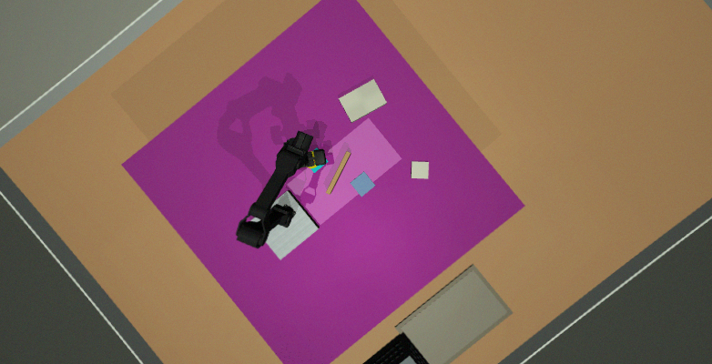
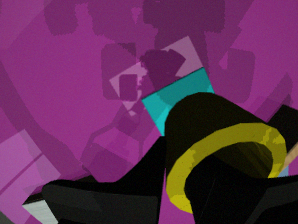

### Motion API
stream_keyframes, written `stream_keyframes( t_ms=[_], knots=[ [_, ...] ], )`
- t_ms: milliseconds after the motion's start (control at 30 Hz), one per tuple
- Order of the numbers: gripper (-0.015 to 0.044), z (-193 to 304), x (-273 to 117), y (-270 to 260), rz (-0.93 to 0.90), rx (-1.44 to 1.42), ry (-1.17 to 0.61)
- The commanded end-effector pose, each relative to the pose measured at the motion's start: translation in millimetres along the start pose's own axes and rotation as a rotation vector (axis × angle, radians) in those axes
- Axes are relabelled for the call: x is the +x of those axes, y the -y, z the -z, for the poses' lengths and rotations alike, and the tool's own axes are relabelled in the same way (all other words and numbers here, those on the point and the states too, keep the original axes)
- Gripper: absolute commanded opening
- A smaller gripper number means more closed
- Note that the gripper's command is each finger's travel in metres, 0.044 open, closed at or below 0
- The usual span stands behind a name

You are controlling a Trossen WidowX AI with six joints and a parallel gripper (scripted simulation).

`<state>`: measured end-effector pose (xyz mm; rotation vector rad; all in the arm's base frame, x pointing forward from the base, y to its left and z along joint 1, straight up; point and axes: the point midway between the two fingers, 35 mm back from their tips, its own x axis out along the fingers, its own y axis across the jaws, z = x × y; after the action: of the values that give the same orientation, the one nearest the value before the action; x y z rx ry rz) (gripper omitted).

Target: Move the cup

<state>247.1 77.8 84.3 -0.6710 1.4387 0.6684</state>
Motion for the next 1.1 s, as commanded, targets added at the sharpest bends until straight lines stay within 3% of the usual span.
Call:
stream_keyframes(
  t_ms=[0, 1067],
  knots=[
    [0.0, 1.4, 7.3, -0.9, -0.001, 0.005, -0.005],
    [0.0, 1.7, 34.8, -2.3, -0.001, 0.0, -0.002]
  ],
)
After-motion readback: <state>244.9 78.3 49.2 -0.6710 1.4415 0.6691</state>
